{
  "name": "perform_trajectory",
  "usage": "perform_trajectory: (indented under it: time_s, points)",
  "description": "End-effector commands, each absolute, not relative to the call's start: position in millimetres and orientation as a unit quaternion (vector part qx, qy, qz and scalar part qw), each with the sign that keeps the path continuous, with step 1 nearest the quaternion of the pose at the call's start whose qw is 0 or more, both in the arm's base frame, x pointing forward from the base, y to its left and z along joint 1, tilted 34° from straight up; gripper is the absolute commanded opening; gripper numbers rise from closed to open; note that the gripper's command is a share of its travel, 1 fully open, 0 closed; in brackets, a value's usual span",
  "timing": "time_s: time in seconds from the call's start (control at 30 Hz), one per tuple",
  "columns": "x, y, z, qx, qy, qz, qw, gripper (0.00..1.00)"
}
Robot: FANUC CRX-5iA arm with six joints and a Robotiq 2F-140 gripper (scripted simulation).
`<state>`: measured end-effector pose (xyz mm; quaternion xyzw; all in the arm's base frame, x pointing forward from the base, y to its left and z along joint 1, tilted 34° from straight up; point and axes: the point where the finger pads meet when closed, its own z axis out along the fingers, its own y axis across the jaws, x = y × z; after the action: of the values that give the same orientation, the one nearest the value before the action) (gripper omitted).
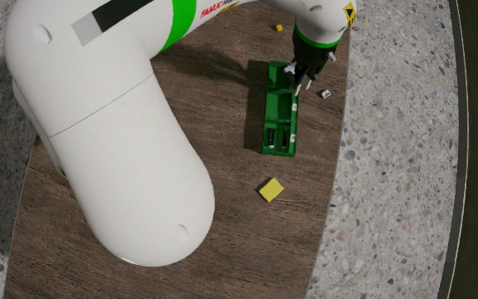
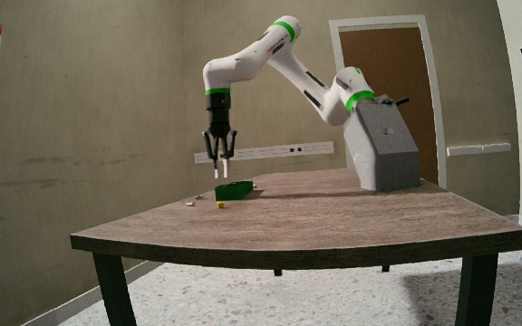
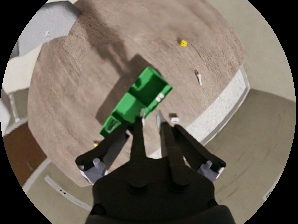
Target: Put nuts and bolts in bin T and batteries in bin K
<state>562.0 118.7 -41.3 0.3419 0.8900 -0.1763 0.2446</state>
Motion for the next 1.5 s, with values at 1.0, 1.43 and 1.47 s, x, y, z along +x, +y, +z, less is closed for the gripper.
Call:
perform_trajectory:
  time_s: [1.0,1.43,1.47]
  points:
    - [604,292,-125,0.149,0.944,-0.227,0.189,0.26]
    - [602,286,-122,0.149,0.944,-0.227,0.189,0.26]
    - [602,286,-122,0.149,0.944,-0.227,0.189,0.26]
